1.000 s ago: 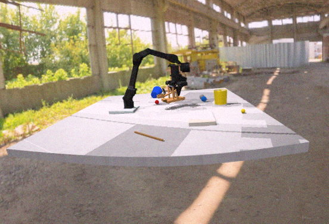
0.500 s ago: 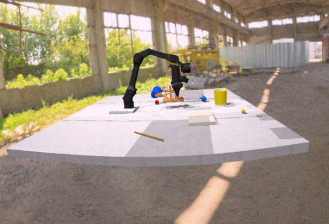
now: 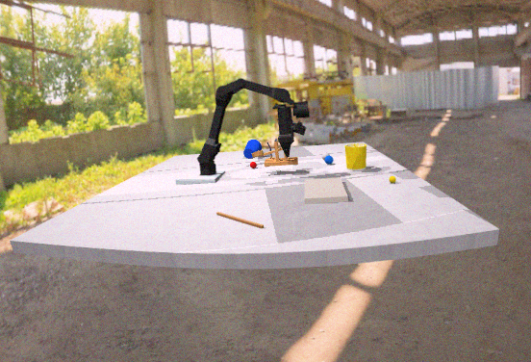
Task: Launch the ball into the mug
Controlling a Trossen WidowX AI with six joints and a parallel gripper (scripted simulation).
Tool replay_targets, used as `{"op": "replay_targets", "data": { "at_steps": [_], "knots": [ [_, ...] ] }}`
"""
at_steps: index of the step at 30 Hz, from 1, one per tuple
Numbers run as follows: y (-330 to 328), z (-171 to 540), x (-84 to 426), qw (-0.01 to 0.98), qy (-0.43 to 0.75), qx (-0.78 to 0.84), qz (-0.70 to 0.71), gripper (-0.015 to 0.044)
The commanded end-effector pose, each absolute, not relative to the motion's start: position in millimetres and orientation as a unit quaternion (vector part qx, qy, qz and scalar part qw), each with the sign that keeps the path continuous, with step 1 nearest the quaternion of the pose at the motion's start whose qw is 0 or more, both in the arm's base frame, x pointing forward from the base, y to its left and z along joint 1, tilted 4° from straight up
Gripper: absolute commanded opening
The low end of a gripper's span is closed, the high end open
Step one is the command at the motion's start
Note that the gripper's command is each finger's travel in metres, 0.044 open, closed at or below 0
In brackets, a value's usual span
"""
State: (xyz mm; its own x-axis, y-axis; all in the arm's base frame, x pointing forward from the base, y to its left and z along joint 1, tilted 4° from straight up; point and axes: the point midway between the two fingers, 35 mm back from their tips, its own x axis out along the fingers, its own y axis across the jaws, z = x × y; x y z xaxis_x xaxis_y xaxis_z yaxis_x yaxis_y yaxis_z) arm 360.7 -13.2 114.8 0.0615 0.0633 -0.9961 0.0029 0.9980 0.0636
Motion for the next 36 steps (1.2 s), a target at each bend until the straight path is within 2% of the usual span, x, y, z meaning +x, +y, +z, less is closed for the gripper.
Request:
{"op": "replay_targets", "data": {
  "at_steps": [1,30,36],
  "knots": [
    [-13.3,109.8,360.7,0.728,0.685,0.027,0.017,0.0],
    [-11.7,75.7,362.4,0.727,0.686,0.025,0.02,0.0],
    [-11.7,75.7,362.4,0.727,0.686,0.025,0.02,0.0157]
  ]
}}
